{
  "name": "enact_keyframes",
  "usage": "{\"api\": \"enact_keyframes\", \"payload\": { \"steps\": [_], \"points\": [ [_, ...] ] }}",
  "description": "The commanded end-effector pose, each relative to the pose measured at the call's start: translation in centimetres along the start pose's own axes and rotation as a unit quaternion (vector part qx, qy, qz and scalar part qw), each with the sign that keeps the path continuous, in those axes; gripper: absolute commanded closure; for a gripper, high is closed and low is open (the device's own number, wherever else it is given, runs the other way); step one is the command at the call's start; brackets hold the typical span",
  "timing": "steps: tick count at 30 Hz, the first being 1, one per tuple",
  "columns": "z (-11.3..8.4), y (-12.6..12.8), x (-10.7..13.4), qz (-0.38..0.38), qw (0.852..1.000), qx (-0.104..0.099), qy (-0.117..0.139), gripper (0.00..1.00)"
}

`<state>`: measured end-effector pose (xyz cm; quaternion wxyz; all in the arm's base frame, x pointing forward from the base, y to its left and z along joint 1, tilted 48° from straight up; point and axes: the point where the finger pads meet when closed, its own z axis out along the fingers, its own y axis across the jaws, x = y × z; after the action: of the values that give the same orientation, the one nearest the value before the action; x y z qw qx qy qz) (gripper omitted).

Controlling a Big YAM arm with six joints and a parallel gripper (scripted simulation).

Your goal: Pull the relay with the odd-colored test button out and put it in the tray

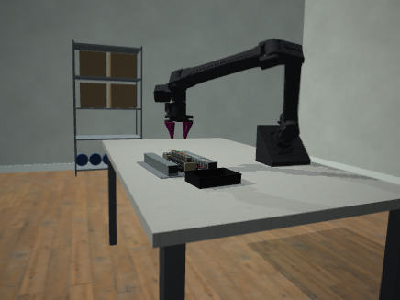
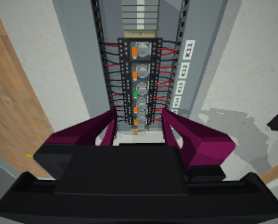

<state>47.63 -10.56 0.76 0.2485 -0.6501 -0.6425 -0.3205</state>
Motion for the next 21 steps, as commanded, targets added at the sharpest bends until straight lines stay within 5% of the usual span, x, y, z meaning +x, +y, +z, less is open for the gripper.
{"api": "enact_keyframes", "payload": {
  "steps": [1,21],
  "points": [
    [-0.64,1.83,0.36,-0.007,1.000,-0.004,-0.005,0.41],
    [-0.02,0.99,0.46,-0.006,1.000,-0.003,-0.004,0.41]
  ]
}}
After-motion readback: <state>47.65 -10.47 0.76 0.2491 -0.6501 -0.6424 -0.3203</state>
